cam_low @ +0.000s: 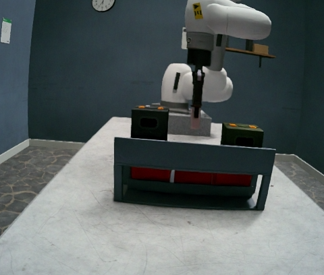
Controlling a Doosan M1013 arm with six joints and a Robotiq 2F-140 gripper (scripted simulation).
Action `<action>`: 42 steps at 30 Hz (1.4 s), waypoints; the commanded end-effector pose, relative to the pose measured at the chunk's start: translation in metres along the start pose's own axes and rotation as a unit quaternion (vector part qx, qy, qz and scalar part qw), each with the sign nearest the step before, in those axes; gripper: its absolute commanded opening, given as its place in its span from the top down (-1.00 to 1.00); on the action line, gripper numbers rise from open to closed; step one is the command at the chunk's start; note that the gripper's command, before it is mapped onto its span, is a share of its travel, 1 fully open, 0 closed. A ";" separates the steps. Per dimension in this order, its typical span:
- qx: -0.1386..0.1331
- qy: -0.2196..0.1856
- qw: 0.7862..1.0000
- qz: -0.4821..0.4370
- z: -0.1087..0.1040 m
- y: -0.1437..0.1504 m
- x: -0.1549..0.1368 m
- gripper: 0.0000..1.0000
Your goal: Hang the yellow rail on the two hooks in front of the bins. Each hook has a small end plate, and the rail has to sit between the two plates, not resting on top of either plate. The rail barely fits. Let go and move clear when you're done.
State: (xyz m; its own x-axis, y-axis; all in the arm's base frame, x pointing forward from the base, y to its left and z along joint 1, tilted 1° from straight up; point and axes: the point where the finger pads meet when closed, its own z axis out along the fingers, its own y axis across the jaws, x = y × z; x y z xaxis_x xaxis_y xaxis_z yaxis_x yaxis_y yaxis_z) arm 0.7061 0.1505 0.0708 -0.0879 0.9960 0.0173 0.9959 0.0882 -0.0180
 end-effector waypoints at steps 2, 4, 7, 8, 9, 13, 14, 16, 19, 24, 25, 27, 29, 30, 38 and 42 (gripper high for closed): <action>0.000 0.000 1.000 0.000 0.000 0.000 0.000 0.27; 0.000 0.000 1.000 0.000 0.000 0.000 0.000 0.27; 0.000 0.000 1.000 0.000 0.003 0.000 0.000 0.27; 0.000 0.000 1.000 0.000 0.004 0.000 0.000 0.27; 0.000 0.000 1.000 0.000 0.005 0.000 0.000 0.27; 0.000 0.000 1.000 0.000 0.005 0.000 0.000 0.27; 0.000 0.000 1.000 0.000 0.005 0.000 0.000 0.27; 0.000 0.000 1.000 0.000 0.005 0.000 0.000 0.27; 0.000 0.000 1.000 0.000 0.005 0.000 0.000 0.27; 0.000 0.000 1.000 0.000 0.006 0.000 0.000 0.27; 0.000 0.000 1.000 0.000 0.007 0.000 0.000 0.27; 0.000 0.000 1.000 0.000 0.007 0.000 0.000 0.27; 0.000 0.000 1.000 0.000 0.007 0.000 0.000 0.27; 0.000 0.000 1.000 0.000 0.007 0.000 0.000 0.27; 0.000 0.000 1.000 0.000 0.007 0.000 0.000 0.27; 0.000 0.000 1.000 0.000 0.007 0.000 0.000 0.27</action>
State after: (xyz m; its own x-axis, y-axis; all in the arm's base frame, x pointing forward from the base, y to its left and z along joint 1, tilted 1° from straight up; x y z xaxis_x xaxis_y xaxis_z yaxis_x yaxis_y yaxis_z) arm 0.7059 0.1506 0.0633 -0.0879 0.9960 0.0173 0.9959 0.0882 -0.0180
